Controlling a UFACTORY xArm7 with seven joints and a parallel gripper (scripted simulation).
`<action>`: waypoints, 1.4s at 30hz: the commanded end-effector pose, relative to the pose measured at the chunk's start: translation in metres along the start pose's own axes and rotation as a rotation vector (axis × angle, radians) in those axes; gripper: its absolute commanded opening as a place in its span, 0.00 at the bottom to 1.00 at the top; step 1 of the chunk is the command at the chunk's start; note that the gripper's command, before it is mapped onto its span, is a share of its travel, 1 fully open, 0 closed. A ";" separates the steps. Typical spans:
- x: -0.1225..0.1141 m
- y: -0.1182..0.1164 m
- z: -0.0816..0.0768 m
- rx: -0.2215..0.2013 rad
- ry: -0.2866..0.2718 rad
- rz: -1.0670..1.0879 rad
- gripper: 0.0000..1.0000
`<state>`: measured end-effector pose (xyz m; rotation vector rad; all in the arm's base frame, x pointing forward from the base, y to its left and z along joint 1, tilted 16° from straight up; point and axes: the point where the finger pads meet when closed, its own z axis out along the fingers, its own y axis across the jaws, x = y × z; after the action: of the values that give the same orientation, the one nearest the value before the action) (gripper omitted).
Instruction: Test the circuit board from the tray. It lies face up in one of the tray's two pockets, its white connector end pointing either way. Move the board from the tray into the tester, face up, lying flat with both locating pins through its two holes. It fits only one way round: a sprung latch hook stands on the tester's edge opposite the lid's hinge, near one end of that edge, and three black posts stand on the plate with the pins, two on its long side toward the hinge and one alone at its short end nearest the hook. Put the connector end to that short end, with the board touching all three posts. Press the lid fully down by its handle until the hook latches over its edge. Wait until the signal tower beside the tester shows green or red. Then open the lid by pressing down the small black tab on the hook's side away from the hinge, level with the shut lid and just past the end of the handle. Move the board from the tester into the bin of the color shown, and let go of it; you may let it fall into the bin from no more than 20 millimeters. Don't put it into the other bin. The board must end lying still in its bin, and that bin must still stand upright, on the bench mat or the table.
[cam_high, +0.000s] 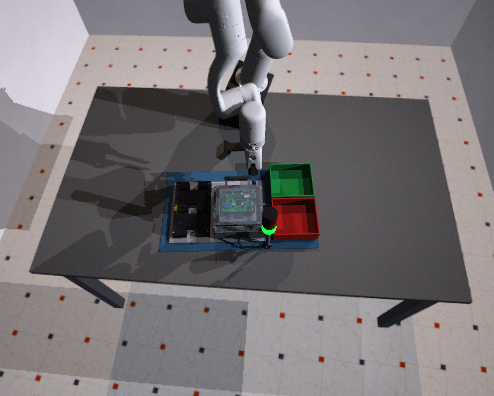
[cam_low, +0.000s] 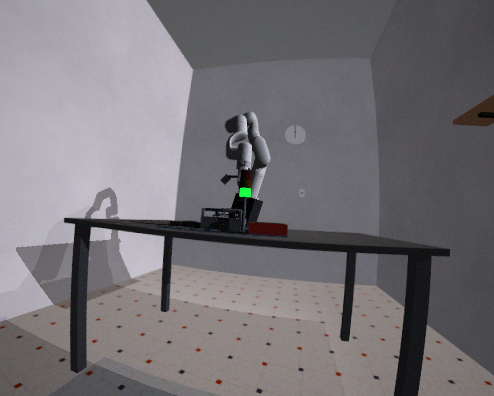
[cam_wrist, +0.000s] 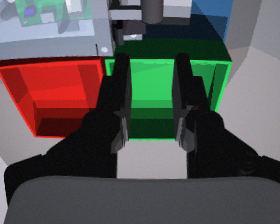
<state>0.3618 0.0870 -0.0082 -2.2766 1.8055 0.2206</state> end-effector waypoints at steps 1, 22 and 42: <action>0.008 -0.001 -0.001 0.002 0.001 -0.001 0.27; 0.055 0.001 -0.001 0.002 0.001 -0.001 0.27; 0.055 0.000 0.018 0.002 0.001 -0.001 0.27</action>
<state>0.3731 0.0391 -0.0368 -2.2774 1.8035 0.2231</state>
